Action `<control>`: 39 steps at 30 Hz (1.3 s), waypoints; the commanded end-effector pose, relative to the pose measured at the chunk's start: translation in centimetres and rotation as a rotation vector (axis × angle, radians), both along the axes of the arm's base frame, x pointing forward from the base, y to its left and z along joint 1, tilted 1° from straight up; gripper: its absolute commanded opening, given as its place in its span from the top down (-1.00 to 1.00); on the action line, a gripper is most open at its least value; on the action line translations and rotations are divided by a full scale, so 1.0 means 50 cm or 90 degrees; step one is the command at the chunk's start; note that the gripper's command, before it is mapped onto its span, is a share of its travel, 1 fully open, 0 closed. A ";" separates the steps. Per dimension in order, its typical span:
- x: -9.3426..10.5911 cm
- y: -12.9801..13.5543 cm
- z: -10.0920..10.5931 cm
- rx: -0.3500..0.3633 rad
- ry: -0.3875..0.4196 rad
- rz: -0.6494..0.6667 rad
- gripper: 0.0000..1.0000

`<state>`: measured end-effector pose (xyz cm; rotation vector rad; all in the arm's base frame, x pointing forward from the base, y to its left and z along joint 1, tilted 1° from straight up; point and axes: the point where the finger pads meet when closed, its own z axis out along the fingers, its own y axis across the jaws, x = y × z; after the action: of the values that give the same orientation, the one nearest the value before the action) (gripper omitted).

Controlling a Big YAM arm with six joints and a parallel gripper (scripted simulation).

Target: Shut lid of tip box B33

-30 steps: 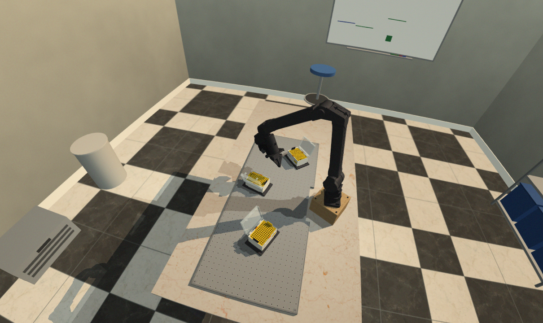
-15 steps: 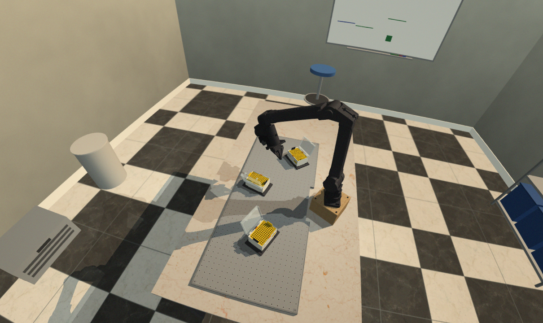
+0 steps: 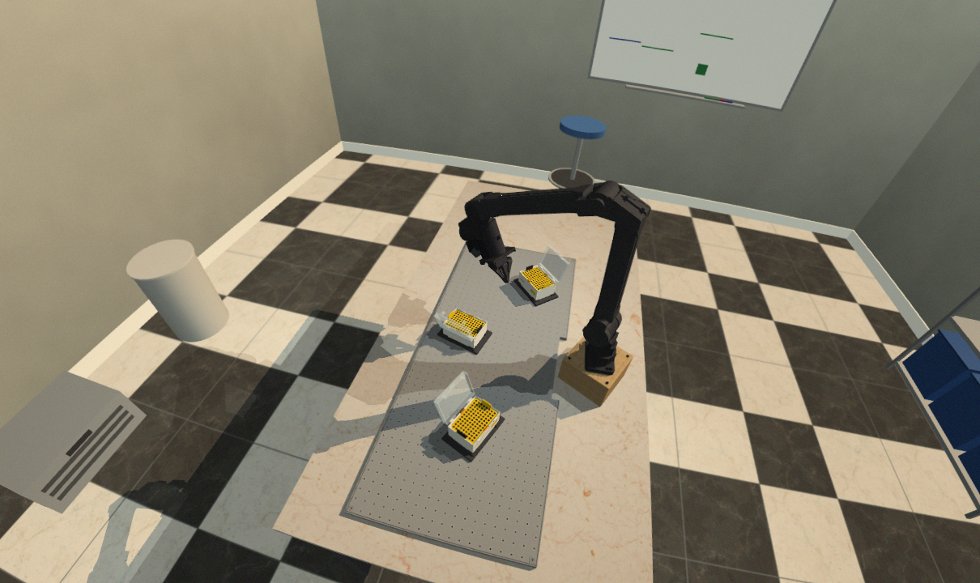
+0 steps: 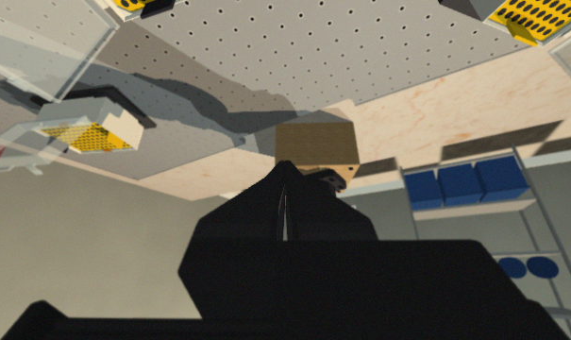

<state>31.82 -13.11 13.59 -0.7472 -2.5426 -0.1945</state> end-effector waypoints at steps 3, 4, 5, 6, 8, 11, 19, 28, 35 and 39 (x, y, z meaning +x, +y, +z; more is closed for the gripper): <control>0.016 -0.007 0.016 -0.008 -0.017 -0.002 1.00; 0.016 -0.007 0.016 -0.008 -0.017 -0.002 1.00; 0.016 -0.007 0.016 -0.008 -0.017 -0.002 1.00; 0.016 -0.007 0.016 -0.008 -0.017 -0.002 1.00; 0.016 -0.007 0.016 -0.008 -0.017 -0.002 1.00; 0.016 -0.007 0.016 -0.008 -0.017 -0.002 1.00; 0.007 0.005 0.013 -0.017 -0.074 0.104 1.00; 0.007 0.004 0.013 -0.029 -0.148 0.231 1.00; 0.008 0.005 0.013 -0.039 -0.222 0.358 1.00; 0.005 -0.002 0.013 -0.046 -0.265 0.423 1.00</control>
<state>31.69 -13.05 13.44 -0.0476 -2.9750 -0.0511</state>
